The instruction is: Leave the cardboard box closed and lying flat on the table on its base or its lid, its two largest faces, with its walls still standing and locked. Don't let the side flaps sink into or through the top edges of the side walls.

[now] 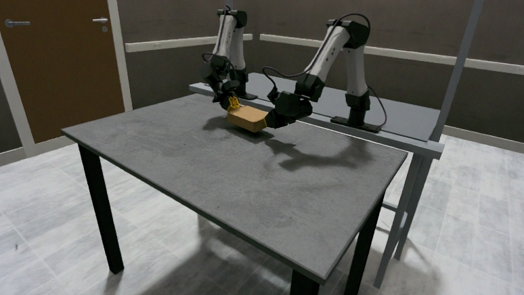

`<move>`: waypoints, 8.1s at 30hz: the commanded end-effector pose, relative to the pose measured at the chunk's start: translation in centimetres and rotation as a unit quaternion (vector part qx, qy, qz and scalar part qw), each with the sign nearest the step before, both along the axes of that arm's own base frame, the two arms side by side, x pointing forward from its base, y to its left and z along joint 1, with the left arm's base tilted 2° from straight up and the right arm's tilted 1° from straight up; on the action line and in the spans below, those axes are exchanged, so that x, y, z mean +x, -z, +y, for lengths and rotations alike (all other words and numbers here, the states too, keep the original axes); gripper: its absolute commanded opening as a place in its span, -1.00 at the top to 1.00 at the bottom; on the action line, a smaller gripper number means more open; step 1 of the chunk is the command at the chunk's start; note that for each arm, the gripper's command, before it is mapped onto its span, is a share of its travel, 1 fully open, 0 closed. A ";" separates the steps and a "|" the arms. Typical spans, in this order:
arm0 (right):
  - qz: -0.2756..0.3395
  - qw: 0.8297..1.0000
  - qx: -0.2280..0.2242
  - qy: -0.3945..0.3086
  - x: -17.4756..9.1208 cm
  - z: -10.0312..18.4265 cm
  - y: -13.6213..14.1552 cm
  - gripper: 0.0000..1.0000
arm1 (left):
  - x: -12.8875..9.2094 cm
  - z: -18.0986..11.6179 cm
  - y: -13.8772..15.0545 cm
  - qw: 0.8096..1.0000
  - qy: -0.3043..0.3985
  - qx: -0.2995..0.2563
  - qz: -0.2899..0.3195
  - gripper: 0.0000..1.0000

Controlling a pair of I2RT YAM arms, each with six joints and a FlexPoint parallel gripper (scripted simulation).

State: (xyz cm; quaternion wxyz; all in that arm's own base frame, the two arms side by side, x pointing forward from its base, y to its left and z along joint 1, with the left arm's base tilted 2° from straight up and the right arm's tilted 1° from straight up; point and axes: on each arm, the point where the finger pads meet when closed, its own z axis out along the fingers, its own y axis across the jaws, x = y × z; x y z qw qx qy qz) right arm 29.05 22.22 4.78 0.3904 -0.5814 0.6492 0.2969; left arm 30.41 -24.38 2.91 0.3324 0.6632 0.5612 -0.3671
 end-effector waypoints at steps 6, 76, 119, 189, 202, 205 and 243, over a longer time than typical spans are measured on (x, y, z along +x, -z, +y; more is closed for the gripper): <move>-0.034 0.999 0.019 -0.017 1.0 1.5 -1.1 1.00 | -0.4 -1.0 0.5 1.000 0.011 -0.013 -0.004 1.00; -0.022 0.999 0.015 -0.017 0.3 1.2 2.2 1.00 | -0.2 -1.1 2.2 1.000 0.011 -0.016 -0.013 1.00; -0.028 0.999 0.017 -0.017 0.2 1.2 2.2 1.00 | -0.3 -1.0 3.2 1.000 0.011 -0.014 -0.007 1.00; -0.021 1.000 0.014 -0.019 0.1 1.1 3.4 1.00 | -0.4 -0.9 3.8 1.000 0.013 -0.014 -0.009 1.00; -0.021 1.000 0.013 -0.019 0.1 0.9 3.5 1.00 | -0.4 -0.8 3.9 1.000 0.013 -0.014 -0.010 1.00; -0.022 0.999 0.013 -0.019 0.0 0.9 3.5 1.00 | -0.3 -0.7 4.0 1.000 0.014 -0.015 -0.011 1.00; -0.026 0.999 0.014 -0.012 0.4 -0.1 3.4 1.00 | 1.3 -0.1 1.8 0.999 0.007 -0.020 -0.037 1.00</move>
